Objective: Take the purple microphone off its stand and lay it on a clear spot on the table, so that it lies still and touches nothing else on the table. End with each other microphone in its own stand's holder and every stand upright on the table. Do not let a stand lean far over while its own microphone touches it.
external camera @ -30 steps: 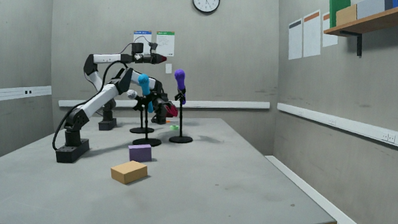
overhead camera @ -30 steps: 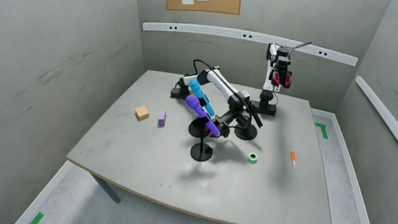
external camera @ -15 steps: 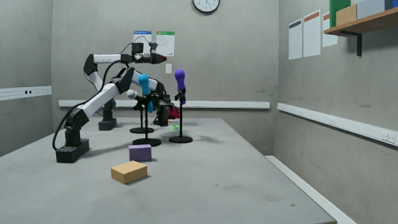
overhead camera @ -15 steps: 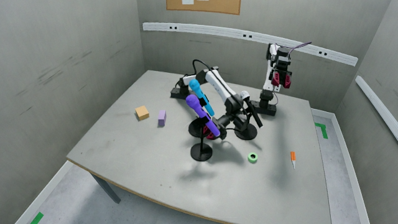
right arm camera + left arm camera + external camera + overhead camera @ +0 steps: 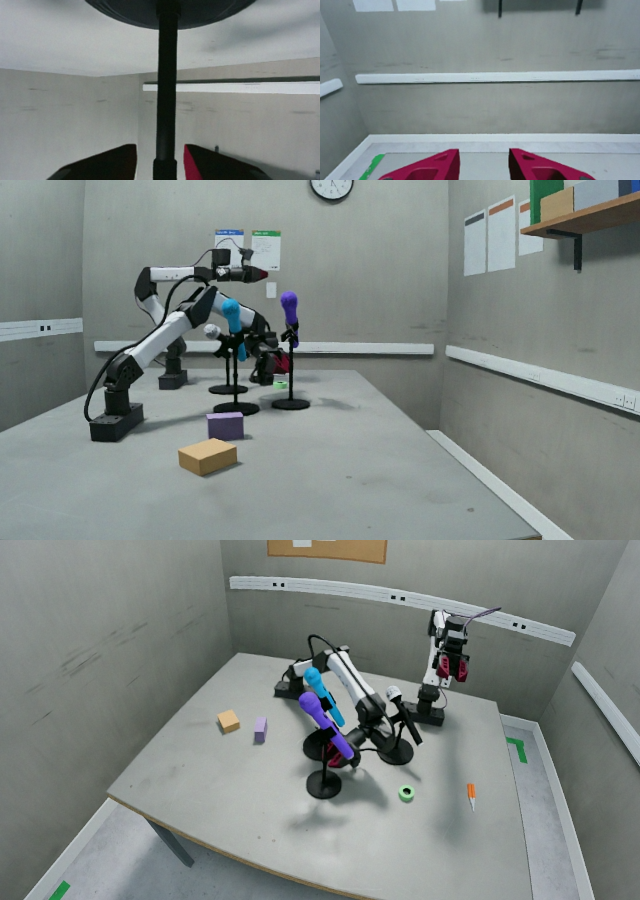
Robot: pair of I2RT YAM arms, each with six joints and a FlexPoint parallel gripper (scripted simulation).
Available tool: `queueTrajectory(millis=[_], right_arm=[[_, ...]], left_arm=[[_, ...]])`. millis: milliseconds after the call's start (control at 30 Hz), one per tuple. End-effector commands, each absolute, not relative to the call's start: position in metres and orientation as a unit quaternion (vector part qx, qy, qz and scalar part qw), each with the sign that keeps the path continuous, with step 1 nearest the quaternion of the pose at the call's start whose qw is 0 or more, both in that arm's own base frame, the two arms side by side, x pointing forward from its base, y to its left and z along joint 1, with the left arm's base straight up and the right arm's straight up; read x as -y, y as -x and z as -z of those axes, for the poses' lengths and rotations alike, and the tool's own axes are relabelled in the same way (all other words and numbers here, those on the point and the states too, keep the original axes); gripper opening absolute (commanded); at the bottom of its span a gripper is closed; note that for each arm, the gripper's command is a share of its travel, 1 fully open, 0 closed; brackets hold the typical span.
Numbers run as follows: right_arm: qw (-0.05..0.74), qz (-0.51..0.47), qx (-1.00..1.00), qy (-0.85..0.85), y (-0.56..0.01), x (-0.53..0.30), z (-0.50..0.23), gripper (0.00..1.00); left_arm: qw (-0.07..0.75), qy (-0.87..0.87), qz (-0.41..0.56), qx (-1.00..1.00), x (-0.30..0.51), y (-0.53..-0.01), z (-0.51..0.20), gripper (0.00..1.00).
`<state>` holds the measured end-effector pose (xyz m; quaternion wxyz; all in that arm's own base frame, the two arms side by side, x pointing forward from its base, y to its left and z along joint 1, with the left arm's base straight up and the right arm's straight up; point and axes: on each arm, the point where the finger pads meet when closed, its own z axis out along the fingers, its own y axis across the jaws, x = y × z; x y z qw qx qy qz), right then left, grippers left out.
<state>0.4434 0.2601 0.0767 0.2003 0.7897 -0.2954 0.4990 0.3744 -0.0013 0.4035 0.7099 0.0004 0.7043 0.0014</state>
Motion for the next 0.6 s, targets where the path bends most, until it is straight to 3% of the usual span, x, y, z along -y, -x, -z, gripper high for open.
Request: queueTrajectory(millis=[0,567], right_arm=[[0.159,-0.518,0.317,-0.779,-0.455,-0.260,-0.112,0.32],[0.143,-0.523,0.320,-0.777,-0.464,-0.263,-0.115,0.32]], left_arm=[[0.722,-0.002,-0.001,-0.692,0.002,-0.369,-0.421,0.32],[0.722,-0.002,-0.001,-0.692,0.002,-0.369,-0.421,0.32]])
